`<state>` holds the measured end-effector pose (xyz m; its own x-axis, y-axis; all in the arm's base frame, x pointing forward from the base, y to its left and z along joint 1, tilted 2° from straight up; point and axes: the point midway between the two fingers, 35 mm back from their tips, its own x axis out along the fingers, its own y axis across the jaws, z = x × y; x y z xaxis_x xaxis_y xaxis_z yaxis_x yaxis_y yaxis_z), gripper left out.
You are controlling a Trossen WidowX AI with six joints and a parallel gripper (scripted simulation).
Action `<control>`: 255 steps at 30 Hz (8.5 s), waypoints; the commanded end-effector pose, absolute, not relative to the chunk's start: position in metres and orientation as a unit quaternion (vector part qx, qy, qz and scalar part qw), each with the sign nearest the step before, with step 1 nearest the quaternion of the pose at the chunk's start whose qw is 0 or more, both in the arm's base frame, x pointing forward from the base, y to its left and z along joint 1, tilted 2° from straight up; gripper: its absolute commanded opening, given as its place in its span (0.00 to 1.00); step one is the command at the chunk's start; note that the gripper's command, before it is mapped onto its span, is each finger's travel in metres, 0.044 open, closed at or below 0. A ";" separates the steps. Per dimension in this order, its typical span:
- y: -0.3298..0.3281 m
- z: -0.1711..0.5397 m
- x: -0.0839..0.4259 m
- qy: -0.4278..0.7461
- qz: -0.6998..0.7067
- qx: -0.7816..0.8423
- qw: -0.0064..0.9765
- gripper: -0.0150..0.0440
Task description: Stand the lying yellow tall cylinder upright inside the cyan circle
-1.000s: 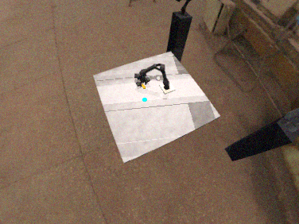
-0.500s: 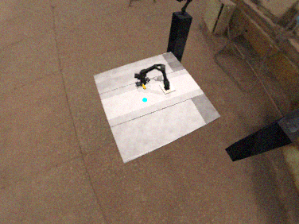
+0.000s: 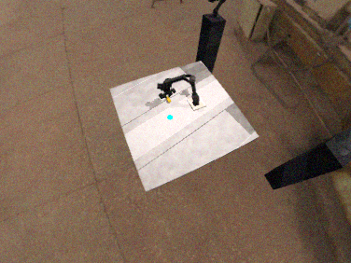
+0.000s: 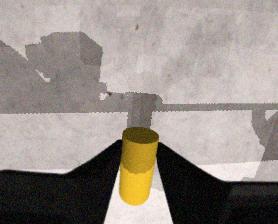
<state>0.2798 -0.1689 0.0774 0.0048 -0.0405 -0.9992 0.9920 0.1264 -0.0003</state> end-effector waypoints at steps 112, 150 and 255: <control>0.045 0.144 0.332 0.571 0.439 -0.373 0.585 0.43; 0.049 0.126 0.321 0.515 0.535 -0.297 0.600 0.43; 0.043 0.125 0.316 0.239 0.636 -0.106 0.726 0.43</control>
<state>0.3162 0.0438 0.1249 0.0672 0.8650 -0.4973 -0.9735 0.1660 0.1571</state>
